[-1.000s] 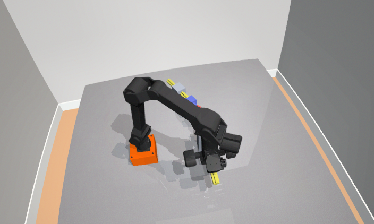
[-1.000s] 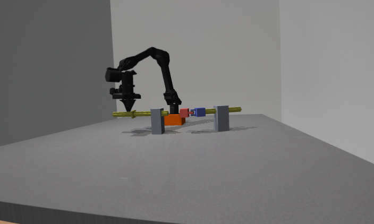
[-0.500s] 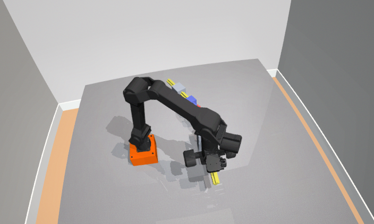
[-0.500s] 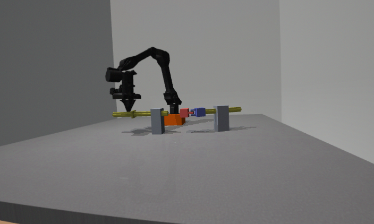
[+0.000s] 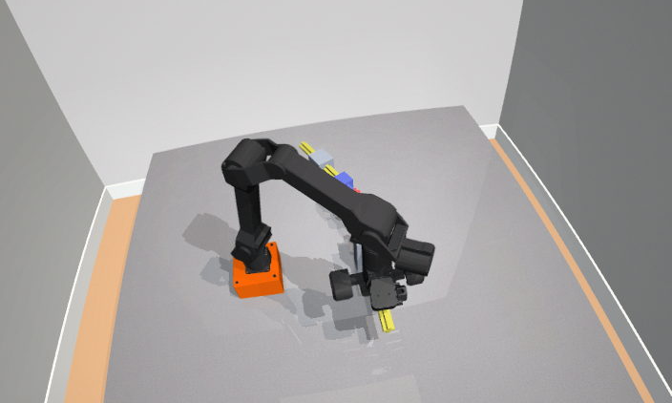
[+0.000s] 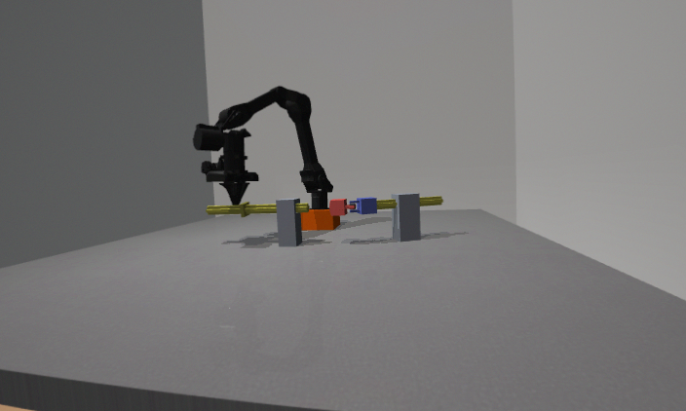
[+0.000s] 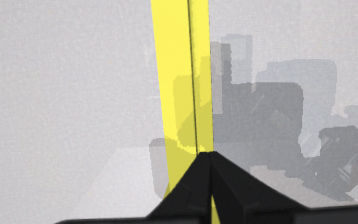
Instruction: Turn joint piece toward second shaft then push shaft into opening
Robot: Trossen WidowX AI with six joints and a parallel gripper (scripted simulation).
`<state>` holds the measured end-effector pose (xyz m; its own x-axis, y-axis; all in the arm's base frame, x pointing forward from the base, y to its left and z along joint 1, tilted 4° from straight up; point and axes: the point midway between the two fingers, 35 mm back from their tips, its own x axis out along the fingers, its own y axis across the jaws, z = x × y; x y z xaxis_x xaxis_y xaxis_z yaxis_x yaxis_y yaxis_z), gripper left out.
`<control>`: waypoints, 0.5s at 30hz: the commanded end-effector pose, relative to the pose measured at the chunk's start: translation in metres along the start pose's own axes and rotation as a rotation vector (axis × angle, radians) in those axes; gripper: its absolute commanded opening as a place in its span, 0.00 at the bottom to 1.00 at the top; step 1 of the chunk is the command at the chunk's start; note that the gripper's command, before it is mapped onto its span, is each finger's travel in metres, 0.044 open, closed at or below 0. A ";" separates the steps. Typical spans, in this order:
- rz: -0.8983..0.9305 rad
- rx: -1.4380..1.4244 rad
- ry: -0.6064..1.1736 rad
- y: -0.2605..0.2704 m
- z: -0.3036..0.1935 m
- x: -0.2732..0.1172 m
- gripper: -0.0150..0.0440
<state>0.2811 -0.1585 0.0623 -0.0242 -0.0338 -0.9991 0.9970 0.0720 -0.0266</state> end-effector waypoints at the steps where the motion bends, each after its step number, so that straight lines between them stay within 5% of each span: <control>1: -0.006 0.001 0.014 0.000 -0.001 0.004 0.25; 15: 0.000 0.000 -0.003 0.000 -0.002 0.004 0.25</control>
<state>0.2811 -0.1585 0.0620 -0.0241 -0.0372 -0.9990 0.9971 0.0715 -0.0267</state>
